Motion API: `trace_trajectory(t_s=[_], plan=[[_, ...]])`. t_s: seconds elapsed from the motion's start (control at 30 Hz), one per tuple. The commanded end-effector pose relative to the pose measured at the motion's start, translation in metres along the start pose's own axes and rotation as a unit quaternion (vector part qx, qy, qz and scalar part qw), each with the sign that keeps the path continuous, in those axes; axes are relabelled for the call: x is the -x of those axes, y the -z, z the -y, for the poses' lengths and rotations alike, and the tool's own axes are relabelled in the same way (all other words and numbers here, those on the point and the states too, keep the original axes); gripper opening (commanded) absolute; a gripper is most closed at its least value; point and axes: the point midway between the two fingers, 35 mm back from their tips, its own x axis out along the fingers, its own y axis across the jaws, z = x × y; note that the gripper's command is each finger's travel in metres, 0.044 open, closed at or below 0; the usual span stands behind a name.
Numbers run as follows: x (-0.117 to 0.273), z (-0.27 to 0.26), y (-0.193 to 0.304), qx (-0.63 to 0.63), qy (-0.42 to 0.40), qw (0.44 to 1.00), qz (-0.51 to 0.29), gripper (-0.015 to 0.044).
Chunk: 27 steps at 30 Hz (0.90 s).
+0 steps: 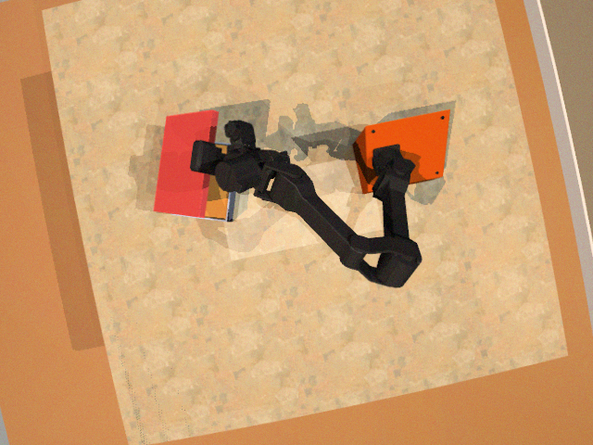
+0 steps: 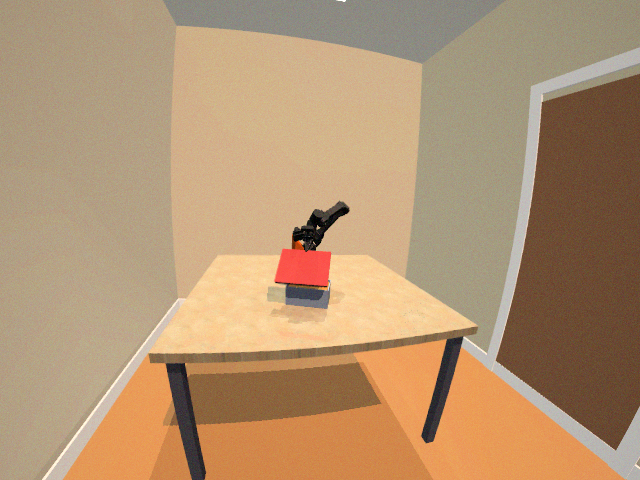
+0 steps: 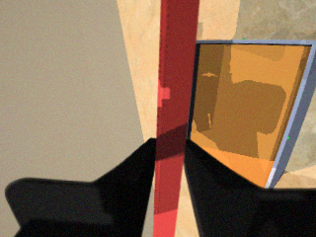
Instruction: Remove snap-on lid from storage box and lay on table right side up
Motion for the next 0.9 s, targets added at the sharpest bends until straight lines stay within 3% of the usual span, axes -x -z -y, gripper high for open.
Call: trace_trajectory(t_s=[0.0, 0.87], plan=[[0.002, 0.0, -0.01, 0.003, -0.003, 1.0, -0.001, 0.0], [0.008, 0.004, -0.062, 0.004, -0.003, 1.0, 0.0, 0.0]])
